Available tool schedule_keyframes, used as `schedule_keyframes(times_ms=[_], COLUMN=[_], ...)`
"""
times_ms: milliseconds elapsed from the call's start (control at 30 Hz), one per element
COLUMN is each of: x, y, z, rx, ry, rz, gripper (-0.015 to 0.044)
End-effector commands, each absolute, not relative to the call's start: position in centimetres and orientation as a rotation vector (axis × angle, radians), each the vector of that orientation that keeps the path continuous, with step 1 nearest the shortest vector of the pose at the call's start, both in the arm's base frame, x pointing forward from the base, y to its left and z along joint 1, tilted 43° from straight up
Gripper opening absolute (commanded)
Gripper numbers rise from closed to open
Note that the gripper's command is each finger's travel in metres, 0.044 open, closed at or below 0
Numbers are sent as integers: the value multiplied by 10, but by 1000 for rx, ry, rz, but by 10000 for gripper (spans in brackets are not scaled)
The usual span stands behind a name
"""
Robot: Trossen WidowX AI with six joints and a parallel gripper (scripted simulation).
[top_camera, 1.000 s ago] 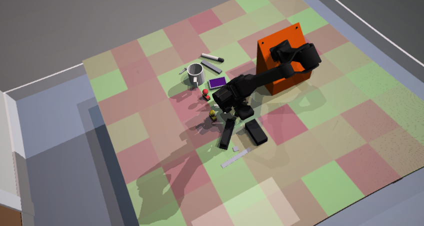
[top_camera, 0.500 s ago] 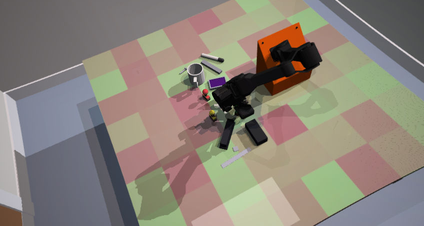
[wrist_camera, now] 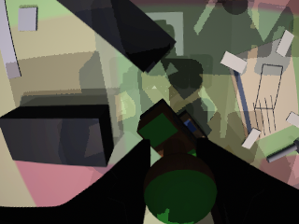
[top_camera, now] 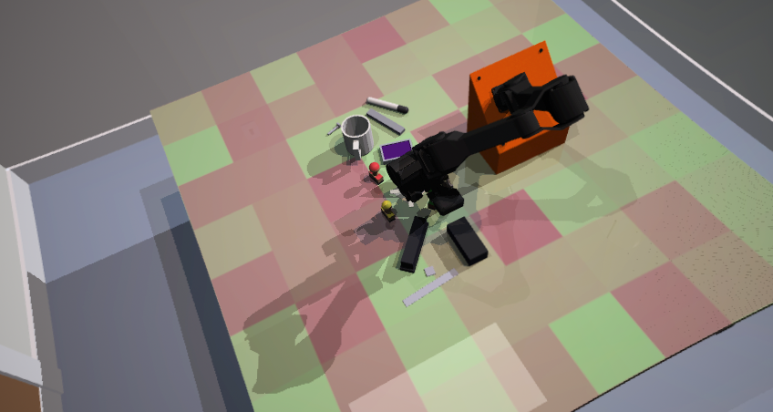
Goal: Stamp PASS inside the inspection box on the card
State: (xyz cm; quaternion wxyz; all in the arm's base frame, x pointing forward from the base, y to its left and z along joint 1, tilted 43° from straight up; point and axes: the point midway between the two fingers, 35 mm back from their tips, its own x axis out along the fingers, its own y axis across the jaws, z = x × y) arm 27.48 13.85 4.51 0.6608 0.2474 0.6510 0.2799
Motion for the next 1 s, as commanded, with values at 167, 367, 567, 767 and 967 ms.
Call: schedule_keyframes(times_ms=[167,367,567,767,967], x=[275,276,289,297,300], y=[136,132,106,78,49], z=[50,49,26,2,-22], rx=[560,559,545,536,531], ry=[1469,1468,1469,1471,1474], rz=[639,637,618,606,600], gripper=[0,0,0,0,0])
